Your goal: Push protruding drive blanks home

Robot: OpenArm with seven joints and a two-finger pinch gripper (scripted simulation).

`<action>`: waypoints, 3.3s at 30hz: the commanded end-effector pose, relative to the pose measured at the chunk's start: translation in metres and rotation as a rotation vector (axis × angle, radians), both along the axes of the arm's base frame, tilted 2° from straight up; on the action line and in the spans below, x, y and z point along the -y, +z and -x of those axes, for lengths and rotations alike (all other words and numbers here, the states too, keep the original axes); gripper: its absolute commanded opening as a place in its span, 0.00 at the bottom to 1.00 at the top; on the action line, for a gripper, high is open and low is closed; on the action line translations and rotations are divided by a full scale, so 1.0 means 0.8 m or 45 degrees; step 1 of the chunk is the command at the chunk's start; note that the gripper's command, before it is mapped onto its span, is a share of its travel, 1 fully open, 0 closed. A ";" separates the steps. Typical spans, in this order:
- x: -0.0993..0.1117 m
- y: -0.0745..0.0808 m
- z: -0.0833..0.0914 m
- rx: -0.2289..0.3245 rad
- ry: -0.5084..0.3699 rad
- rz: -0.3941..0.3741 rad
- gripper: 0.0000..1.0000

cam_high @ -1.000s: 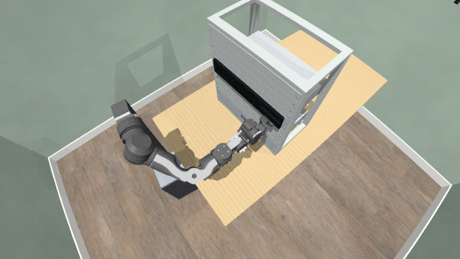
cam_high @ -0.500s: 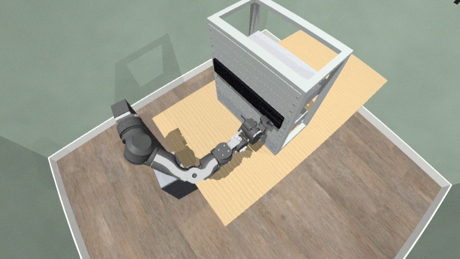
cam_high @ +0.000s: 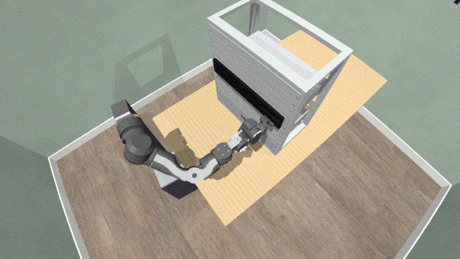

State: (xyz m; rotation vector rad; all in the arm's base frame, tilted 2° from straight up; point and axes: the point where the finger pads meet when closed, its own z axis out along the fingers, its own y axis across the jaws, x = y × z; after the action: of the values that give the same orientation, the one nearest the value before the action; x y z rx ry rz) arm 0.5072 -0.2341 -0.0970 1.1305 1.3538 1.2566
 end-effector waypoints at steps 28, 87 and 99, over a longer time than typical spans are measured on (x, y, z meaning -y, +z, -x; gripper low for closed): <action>-0.024 0.014 -0.007 0.037 0.065 -0.014 0.00; -0.029 0.016 -0.011 0.034 0.063 -0.014 0.00; -0.029 0.016 -0.011 0.035 0.063 -0.014 0.00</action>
State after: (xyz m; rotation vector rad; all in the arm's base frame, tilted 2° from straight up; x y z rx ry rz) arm 0.5098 -0.2337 -0.0967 1.1309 1.3653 1.2495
